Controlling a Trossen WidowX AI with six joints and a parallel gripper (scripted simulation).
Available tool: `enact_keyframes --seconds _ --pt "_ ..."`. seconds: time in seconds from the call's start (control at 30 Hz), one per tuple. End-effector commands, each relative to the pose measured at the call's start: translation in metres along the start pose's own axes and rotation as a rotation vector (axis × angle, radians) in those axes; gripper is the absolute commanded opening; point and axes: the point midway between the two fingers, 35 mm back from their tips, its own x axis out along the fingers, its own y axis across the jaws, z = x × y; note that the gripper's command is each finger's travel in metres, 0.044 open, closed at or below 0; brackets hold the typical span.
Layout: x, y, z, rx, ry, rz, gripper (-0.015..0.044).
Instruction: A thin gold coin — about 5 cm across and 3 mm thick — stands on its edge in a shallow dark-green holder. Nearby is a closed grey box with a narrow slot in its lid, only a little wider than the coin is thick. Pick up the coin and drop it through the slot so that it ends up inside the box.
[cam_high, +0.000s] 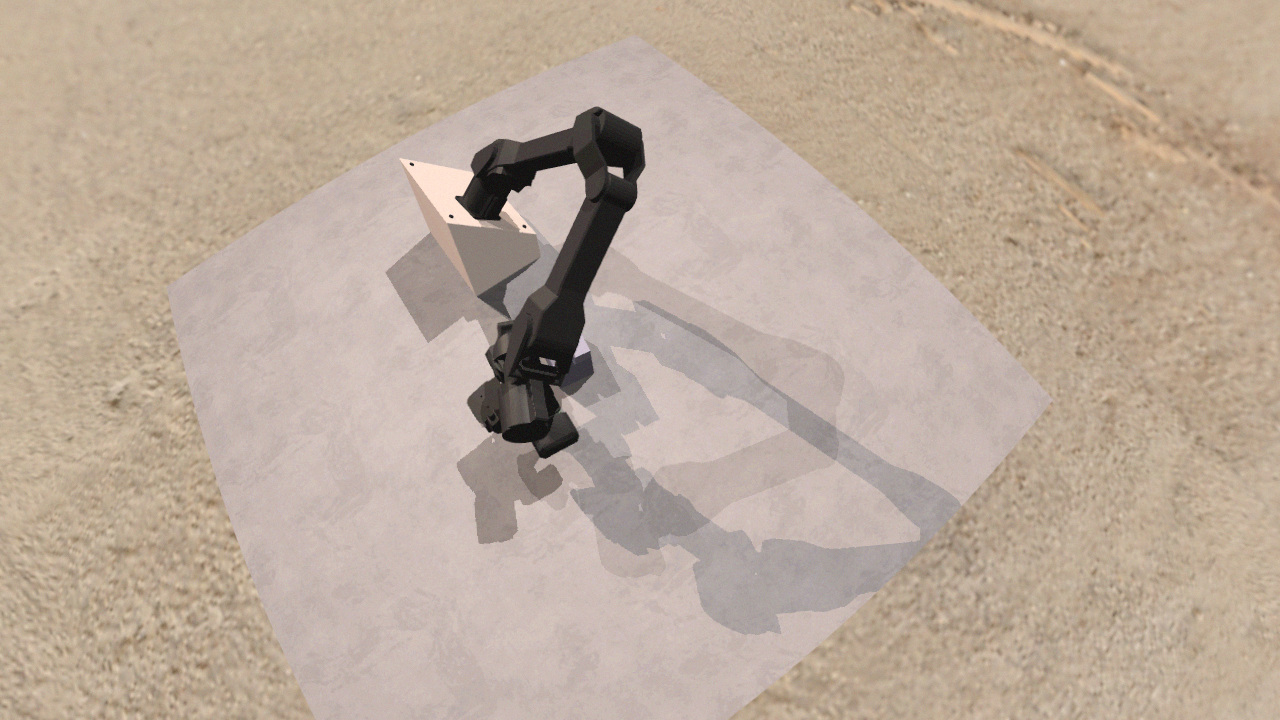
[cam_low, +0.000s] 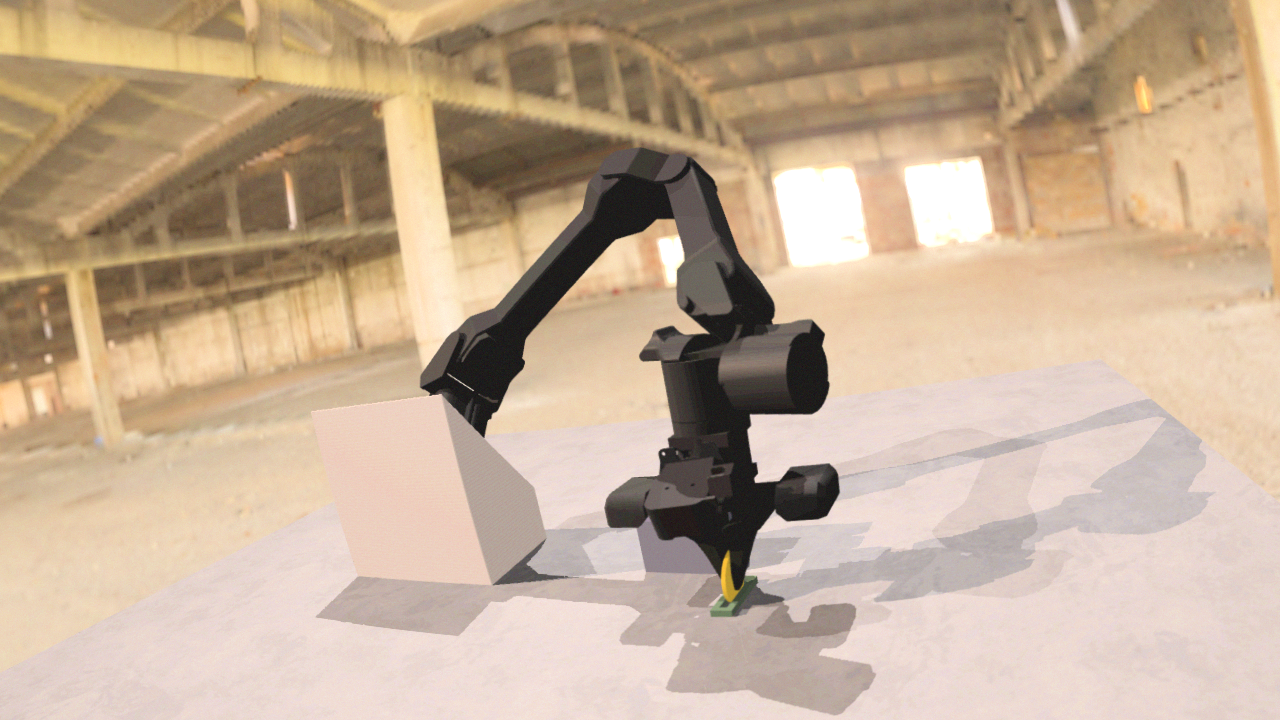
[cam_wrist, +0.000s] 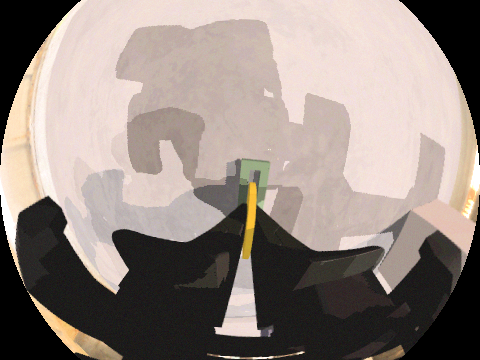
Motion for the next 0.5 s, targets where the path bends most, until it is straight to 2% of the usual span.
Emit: enact_keyframes --seconds 0.0,0.47 --pt "0.001 -0.001 0.0 0.006 0.004 -0.001 0.0" --pt "-0.019 0.006 0.0 -0.002 0.001 0.04 0.0"
